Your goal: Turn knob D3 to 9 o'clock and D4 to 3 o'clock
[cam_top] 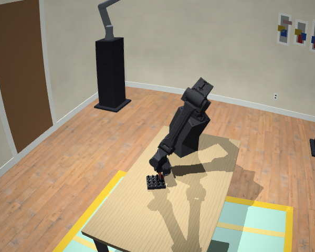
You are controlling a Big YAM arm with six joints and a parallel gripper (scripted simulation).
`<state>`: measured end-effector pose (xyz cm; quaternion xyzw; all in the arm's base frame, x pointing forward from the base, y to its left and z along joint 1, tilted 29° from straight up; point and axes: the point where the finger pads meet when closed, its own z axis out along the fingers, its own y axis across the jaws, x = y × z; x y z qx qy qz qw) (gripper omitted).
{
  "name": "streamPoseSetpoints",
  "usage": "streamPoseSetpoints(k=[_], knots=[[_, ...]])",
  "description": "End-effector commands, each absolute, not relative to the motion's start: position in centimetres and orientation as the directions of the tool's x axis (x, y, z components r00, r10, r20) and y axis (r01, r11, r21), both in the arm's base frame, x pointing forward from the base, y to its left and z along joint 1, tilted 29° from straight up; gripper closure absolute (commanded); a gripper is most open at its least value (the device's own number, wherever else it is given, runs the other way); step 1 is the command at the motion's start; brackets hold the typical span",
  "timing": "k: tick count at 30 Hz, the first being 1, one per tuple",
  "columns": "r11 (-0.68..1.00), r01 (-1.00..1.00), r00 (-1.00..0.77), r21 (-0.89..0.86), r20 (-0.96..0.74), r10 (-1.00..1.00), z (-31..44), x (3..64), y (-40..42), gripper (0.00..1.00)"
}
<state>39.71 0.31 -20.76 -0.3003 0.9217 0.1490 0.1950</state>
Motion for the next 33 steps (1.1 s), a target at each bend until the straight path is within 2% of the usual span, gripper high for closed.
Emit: streamPoseSetpoints(k=[1, 15, 33], knots=[[0.767, -0.625, -0.729, 0.146, -0.460, -0.507, -20.7, 40.2, 0.4, 0.81], [0.767, -0.625, -0.729, 0.146, -0.460, -0.507, -20.7, 40.2, 0.3, 0.81], [0.777, -0.612, -0.737, 0.144, -0.461, -0.494, -17.1, 39.2, -1.6, 0.81]])
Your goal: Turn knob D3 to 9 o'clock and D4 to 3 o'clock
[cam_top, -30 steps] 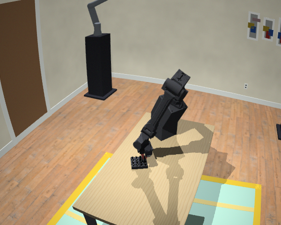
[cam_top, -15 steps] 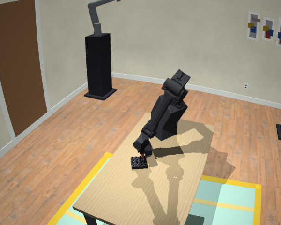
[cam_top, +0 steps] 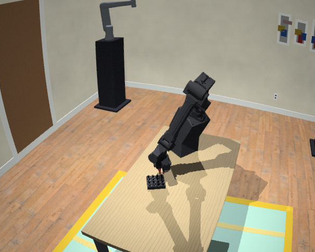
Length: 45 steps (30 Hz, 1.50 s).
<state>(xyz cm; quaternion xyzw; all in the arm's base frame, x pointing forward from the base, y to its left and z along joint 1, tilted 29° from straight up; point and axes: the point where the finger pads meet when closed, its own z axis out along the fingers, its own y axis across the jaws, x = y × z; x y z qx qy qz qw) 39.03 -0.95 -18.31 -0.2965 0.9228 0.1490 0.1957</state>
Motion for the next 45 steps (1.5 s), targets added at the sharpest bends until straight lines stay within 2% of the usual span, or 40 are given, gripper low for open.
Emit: streamPoseSetpoints(k=[1, 21, 31, 33, 45], knots=[[0.778, -0.611, -0.737, 0.144, -0.462, -0.493, -16.9, 39.1, -1.7, 0.81], [0.793, -0.589, -0.753, 0.155, -0.460, -0.470, -16.5, 39.2, -1.8, 0.81], [0.896, -0.342, -0.894, 0.282, -0.391, -0.217, -16.4, 38.6, -2.1, 0.81], [0.896, -0.342, -0.894, 0.282, -0.391, -0.217, -16.4, 38.6, -2.1, 0.81], [0.919, -0.025, -0.956, 0.393, -0.279, 0.093, -16.2, 38.1, -2.8, 0.81]])
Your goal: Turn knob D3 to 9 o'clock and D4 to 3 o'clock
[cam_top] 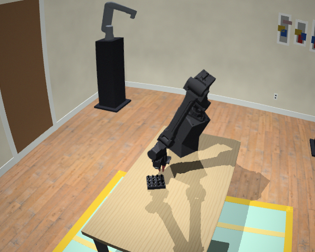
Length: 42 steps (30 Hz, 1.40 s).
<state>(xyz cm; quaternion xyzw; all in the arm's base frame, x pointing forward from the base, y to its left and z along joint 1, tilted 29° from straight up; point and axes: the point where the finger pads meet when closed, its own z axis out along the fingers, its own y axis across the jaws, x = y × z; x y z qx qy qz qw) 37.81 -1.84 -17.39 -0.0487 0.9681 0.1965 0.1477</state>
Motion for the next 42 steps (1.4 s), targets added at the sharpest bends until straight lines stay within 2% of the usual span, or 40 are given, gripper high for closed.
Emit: streamPoseSetpoints(k=[1, 5, 19, 22, 33, 42], knots=[[0.916, 0.003, -0.956, 0.401, -0.267, 0.120, -16.2, 38.0, -2.8, 0.81], [0.909, 0.048, -0.955, 0.414, -0.246, 0.163, -16.2, 38.0, -2.7, 0.81], [0.780, 0.407, -0.866, 0.476, -0.072, 0.496, -16.0, 37.3, -3.2, 0.81], [0.768, 0.427, -0.856, 0.477, -0.060, 0.513, -15.9, 37.3, -3.1, 0.81], [0.575, 0.668, -0.684, 0.472, 0.086, 0.724, -15.8, 36.7, -3.7, 0.81], [0.565, 0.678, -0.677, 0.470, 0.098, 0.730, -15.8, 36.7, -3.2, 0.81]])
